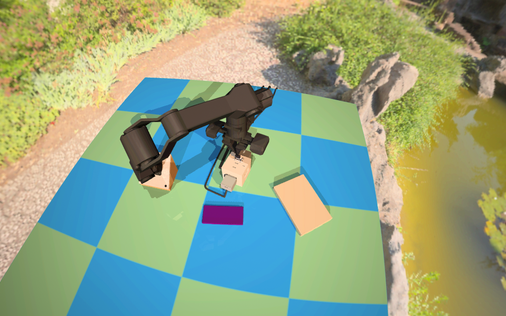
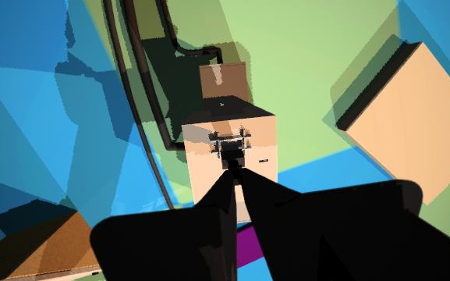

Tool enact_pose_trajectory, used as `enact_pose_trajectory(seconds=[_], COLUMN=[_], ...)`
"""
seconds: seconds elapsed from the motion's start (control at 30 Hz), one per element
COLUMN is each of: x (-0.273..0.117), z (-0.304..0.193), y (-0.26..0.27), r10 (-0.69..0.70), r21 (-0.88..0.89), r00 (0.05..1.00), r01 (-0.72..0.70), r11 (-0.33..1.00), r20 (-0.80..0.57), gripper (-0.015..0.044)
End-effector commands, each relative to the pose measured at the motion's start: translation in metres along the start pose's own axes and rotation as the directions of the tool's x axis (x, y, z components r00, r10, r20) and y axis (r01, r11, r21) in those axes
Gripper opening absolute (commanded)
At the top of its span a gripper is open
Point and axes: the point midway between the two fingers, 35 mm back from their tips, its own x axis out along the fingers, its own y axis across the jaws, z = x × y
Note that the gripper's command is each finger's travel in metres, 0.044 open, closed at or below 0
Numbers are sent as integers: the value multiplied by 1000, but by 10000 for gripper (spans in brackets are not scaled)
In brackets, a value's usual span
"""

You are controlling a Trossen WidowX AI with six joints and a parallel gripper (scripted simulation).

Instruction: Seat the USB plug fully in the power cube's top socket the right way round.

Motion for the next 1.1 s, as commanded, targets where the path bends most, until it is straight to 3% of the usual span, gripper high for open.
enact_pose_trajectory(seconds=[0.0, 0.87, 1.07], x=[-5, -19, -17], z=[1, 1, 0], y=[-1, -1, 0], r10=[1, 1, 0], r21=[9, 7, 87], r00=[1000, 1000, 1000], r01=[-1, -1, 0], r11=[1000, 1000, 996], r20=[9, 8, 3], gripper=[0, 0, 0])
